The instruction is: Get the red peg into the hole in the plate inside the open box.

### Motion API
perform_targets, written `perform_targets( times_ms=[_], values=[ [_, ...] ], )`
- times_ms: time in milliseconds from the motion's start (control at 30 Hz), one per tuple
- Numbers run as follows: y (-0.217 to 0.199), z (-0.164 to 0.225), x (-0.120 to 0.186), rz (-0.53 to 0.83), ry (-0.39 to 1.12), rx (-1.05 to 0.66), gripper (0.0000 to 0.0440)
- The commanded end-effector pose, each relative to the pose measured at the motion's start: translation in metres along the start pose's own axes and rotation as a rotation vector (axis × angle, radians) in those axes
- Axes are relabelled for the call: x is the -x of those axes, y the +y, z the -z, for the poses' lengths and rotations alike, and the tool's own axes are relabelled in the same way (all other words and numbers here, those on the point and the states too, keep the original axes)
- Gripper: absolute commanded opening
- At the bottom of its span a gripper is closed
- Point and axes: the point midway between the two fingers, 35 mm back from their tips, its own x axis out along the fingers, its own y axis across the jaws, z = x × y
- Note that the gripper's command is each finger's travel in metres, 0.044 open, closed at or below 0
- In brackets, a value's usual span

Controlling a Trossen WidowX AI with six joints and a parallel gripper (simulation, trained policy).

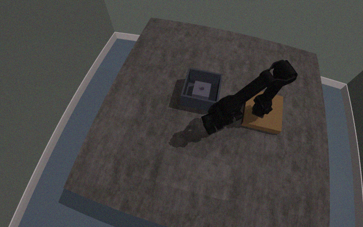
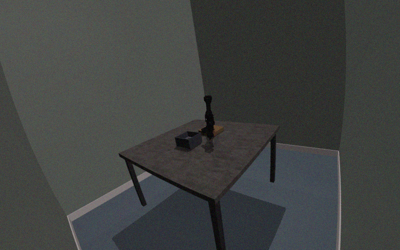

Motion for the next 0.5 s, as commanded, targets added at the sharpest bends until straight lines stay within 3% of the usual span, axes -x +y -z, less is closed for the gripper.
perform_targets(
  times_ms=[0,467],
  values=[
    [0.005,-0.007,0.014,-0.025,-0.027,0.002,0.0000],
    [0.016,-0.051,0.077,-0.091,-0.129,-0.107,0.0000]
  ],
)
